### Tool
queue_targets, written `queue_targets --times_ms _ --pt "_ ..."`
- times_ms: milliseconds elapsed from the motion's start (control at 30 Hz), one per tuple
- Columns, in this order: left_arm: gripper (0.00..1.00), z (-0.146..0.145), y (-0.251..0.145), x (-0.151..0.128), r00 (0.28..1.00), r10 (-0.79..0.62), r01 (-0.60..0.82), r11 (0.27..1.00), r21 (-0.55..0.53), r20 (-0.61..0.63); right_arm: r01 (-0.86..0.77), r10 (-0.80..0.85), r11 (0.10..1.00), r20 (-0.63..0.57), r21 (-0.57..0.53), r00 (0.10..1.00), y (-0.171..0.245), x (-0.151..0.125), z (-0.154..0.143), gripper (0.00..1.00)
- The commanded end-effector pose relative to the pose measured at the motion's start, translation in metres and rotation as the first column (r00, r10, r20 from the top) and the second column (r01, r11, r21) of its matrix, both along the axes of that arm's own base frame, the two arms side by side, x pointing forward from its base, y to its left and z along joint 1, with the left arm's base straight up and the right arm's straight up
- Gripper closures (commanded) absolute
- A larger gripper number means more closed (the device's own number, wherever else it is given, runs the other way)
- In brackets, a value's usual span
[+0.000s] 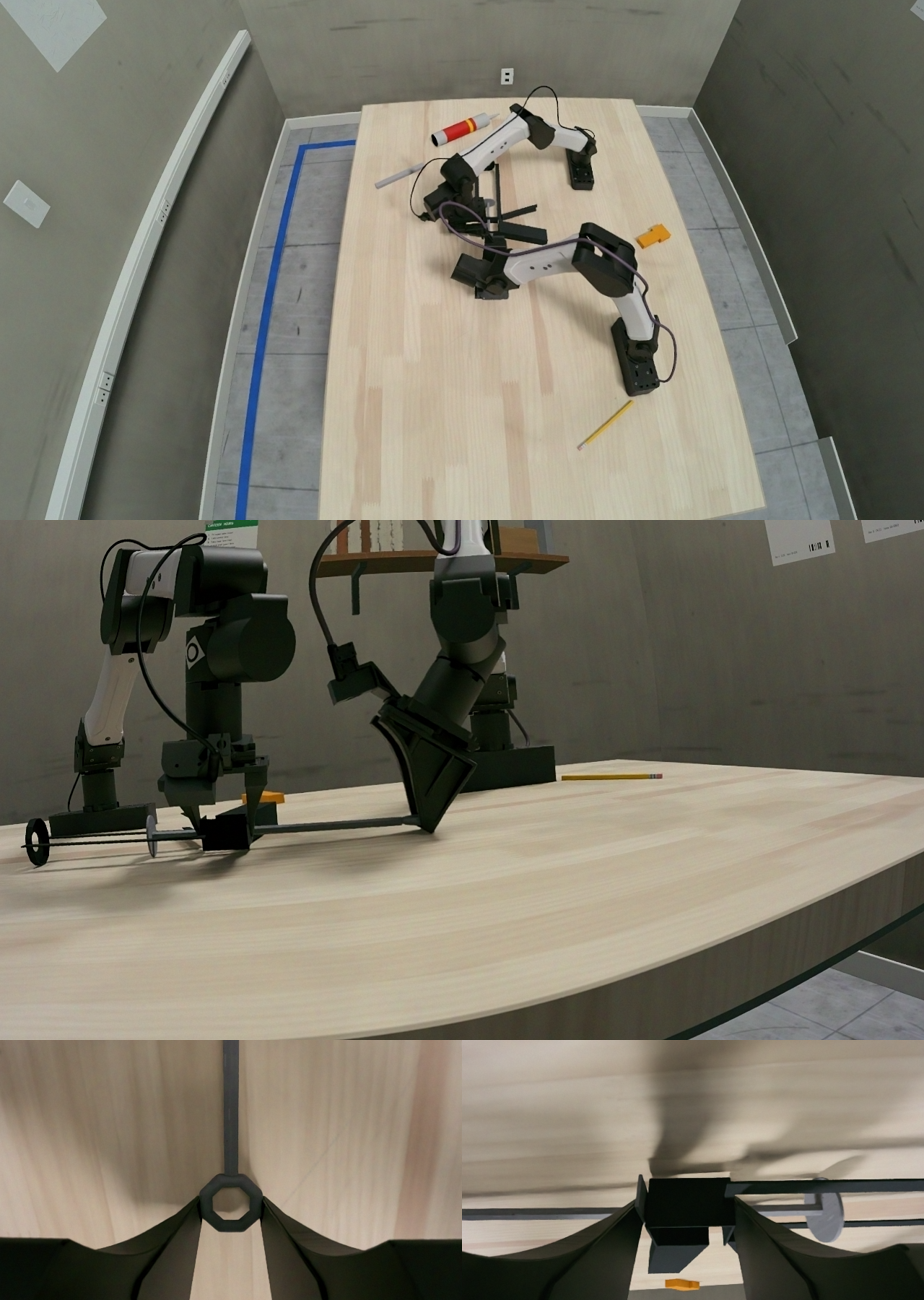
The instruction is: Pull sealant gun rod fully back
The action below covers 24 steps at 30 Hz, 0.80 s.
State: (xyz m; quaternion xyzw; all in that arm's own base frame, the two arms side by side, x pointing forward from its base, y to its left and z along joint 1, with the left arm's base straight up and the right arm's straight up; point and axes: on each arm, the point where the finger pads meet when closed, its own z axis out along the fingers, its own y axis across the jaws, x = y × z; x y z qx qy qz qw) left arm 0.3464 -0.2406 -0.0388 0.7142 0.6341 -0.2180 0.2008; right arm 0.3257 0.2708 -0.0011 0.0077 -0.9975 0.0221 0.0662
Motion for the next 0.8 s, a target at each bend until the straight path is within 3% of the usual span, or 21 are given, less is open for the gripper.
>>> queue_targets --times_ms 0,333,467,767 --pt "0.66 -0.017 0.059 -0.007 0.998 0.058 -0.051 0.986 0.162 -0.039 -0.02 0.015 0.981 -0.032 -0.191 0.999 -0.05 -0.004 0.001 0.44" --pt "0.66 -0.026 0.063 -0.01 0.997 0.054 -0.043 0.985 0.165 -0.06 -0.012 0.007 0.983 -0.028 -0.183 1.0 -0.047 -0.004 0.001 0.44" --pt "0.66 0.005 0.055 0.006 1.0 -0.004 0.004 0.999 -0.033 0.004 -0.011 0.007 0.985 -0.025 -0.174 1.0 -0.044 -0.004 0.001 0.44" --pt "0.66 -0.002 0.059 0.005 1.0 -0.003 0.003 0.999 -0.035 -0.011 -0.002 0.002 0.997 -0.001 -0.077 1.0 -0.019 -0.001 0.002 0.44"
